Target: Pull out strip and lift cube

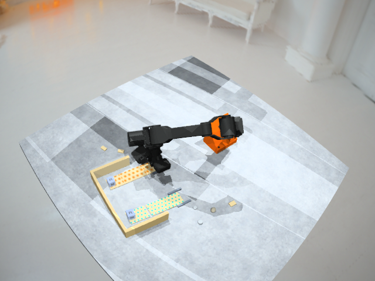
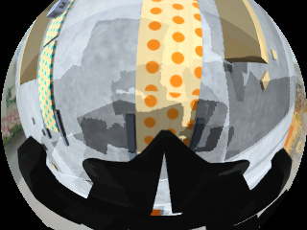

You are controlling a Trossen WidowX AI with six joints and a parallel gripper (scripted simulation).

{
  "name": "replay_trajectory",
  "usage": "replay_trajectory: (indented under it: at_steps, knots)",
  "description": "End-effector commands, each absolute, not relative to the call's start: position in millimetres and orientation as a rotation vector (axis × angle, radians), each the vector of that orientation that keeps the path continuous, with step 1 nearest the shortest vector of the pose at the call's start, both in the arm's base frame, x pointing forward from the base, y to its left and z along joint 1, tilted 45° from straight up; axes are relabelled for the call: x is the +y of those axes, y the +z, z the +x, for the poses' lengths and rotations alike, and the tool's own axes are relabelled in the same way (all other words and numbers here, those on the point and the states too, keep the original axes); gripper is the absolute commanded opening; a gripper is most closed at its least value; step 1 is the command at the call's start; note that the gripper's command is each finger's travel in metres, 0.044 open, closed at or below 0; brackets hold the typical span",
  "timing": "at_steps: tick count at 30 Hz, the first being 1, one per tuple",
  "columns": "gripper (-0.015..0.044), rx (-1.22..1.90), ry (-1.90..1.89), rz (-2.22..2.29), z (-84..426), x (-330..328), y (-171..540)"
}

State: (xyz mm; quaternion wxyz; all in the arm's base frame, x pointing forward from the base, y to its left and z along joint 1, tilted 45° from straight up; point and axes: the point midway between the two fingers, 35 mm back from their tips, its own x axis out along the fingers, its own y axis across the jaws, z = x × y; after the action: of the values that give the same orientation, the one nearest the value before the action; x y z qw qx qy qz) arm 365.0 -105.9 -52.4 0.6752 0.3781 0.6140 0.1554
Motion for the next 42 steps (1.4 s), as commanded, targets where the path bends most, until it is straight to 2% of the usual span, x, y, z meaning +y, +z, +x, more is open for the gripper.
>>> replay_trajectory:
  at_steps: [1, 42]
  knots:
    - [0.0000, 1.381, 0.353, 0.857, 365.3, -103.2, -53.8]
    - [0.0000, 1.383, 0.352, 0.859, 319.2, -87.1, -54.7]
